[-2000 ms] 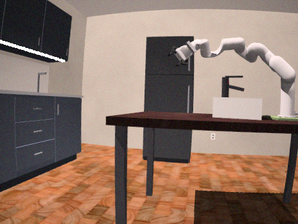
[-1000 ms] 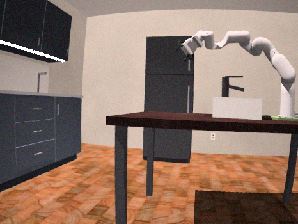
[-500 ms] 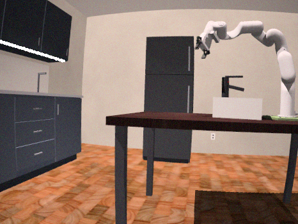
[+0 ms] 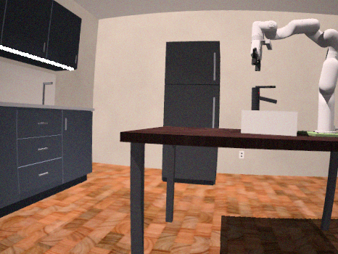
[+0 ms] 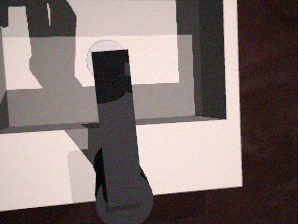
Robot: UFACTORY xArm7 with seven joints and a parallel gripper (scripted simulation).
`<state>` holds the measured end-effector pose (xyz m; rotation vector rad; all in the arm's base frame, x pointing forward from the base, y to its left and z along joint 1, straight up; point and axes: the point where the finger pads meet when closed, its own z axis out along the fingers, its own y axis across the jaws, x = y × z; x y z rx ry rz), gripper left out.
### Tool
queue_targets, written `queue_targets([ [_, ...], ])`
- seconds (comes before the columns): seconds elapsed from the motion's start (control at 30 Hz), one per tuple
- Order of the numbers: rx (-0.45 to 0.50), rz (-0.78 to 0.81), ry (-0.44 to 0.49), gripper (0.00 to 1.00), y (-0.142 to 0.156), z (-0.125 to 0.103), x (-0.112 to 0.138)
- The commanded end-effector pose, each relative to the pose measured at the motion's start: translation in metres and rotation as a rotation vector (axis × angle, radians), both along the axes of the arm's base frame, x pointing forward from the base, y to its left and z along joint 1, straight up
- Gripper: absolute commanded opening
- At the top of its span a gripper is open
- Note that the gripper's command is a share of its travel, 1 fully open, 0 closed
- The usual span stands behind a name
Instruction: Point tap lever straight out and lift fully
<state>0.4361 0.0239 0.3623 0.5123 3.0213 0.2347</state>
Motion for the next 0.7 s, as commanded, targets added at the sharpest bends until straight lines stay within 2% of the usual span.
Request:
queue_targets([
  [0.0, -0.093, 0.064, 0.046, 1.0, -0.007, -0.013, -0.062],
  [0.03, -0.093, 0.064, 0.046, 1.0, -0.007, -0.013, -0.062],
  [0.1, -0.127, 0.085, 0.075, 1.0, -0.011, -0.021, -0.084],
  [0.17, -0.141, 0.094, 0.087, 1.0, -0.013, -0.024, -0.093],
  [0.5, -0.143, 0.095, 0.089, 1.0, -0.014, -0.024, -0.094],
  [0.53, -0.143, 0.095, 0.089, 0.0, -0.014, -0.024, -0.094],
  [0.67, -0.143, 0.095, 0.089, 0.0, -0.014, -0.024, -0.094],
])
